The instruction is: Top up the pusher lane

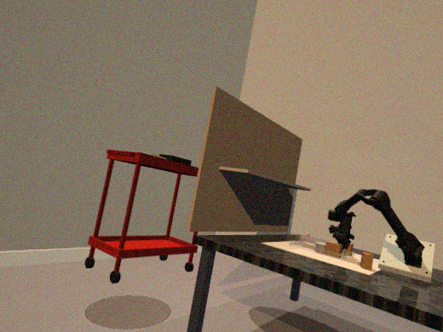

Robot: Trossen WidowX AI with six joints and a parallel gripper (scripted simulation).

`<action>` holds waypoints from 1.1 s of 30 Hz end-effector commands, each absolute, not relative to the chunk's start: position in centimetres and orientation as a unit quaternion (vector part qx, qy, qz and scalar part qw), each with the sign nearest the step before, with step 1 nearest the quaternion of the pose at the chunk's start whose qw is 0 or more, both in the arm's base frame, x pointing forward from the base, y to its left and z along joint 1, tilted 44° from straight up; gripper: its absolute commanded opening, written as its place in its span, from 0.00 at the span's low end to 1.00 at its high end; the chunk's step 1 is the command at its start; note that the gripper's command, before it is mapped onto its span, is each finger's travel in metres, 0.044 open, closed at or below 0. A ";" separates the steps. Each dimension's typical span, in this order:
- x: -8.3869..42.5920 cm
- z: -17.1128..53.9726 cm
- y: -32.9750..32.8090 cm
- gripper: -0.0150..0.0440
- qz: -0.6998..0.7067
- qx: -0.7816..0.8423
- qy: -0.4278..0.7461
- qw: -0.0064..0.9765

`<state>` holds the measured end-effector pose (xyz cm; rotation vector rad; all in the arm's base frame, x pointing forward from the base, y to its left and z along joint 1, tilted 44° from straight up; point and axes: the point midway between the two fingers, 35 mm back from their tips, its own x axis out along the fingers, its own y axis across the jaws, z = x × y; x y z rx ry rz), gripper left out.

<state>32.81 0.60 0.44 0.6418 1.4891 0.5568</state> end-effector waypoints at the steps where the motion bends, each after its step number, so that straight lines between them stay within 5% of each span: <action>1: 32.9 0.5 0.6 0.25 0.248 0.282 0.653 0.658; 18: 32.6 0.4 0.6 0.25 0.248 0.282 0.653 0.658; 29: 32.7 0.4 0.6 0.74 0.248 0.282 0.653 0.658; 33: 32.7 0.6 0.4 0.74 0.248 0.282 0.653 0.658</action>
